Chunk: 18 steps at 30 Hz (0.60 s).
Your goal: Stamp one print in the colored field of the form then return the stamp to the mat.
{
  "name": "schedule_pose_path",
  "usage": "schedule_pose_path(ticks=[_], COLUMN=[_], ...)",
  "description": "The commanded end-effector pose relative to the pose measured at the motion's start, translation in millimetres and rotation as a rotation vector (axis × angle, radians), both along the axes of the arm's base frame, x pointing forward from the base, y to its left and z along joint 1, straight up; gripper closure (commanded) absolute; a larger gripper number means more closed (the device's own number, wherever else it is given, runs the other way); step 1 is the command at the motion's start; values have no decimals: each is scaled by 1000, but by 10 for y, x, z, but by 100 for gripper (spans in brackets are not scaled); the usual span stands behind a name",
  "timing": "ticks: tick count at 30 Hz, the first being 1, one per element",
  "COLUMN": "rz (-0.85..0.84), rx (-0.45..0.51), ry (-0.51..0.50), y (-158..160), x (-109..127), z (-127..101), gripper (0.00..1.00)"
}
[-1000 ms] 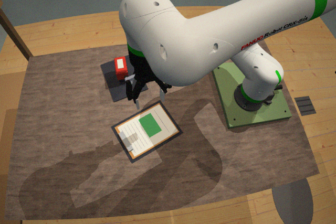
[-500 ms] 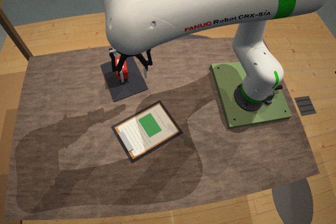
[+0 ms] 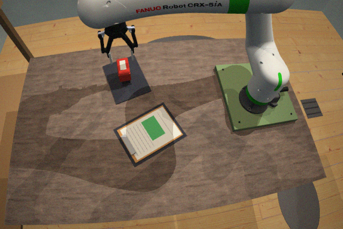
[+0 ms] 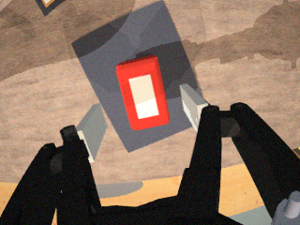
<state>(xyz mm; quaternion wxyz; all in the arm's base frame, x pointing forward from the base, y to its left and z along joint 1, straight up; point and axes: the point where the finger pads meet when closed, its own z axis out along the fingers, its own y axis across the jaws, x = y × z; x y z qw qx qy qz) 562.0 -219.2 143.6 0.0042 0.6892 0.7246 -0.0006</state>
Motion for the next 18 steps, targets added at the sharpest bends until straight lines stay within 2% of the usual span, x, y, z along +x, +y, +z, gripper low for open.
schedule_pose_path(ticks=[1, 12, 18], rz=[1, 1, 1], rx=[2, 2, 2], ry=[3, 3, 3], y=[-23, -23, -23], x=[22, 22, 22], z=[-3, -21, -148], gripper=[45, 45, 45])
